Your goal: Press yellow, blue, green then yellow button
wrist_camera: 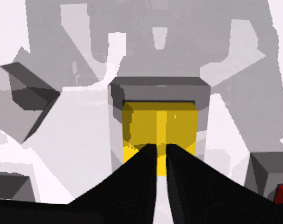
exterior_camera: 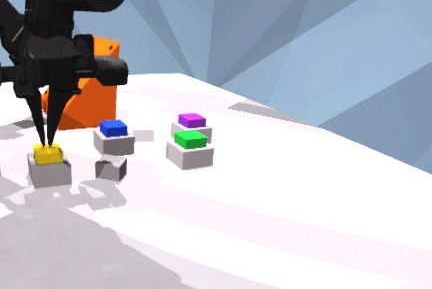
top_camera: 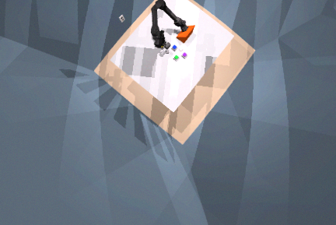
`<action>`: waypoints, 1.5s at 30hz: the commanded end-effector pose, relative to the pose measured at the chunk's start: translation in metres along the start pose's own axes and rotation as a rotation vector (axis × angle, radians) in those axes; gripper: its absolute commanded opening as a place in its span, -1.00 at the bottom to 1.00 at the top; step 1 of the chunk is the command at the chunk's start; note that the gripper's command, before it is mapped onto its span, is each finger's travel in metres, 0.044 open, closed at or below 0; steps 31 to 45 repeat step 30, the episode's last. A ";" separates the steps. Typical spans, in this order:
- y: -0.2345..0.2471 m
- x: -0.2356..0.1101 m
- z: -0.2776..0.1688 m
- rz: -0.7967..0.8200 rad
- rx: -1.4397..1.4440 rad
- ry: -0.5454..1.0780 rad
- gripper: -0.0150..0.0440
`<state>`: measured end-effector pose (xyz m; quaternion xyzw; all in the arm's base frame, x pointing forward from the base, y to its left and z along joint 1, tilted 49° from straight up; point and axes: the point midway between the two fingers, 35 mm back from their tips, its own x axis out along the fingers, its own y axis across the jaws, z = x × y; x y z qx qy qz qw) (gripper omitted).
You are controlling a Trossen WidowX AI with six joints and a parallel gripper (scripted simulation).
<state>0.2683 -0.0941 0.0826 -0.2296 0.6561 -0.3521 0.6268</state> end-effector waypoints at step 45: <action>0.286 -0.088 -0.041 0.020 0.004 -0.010 0.86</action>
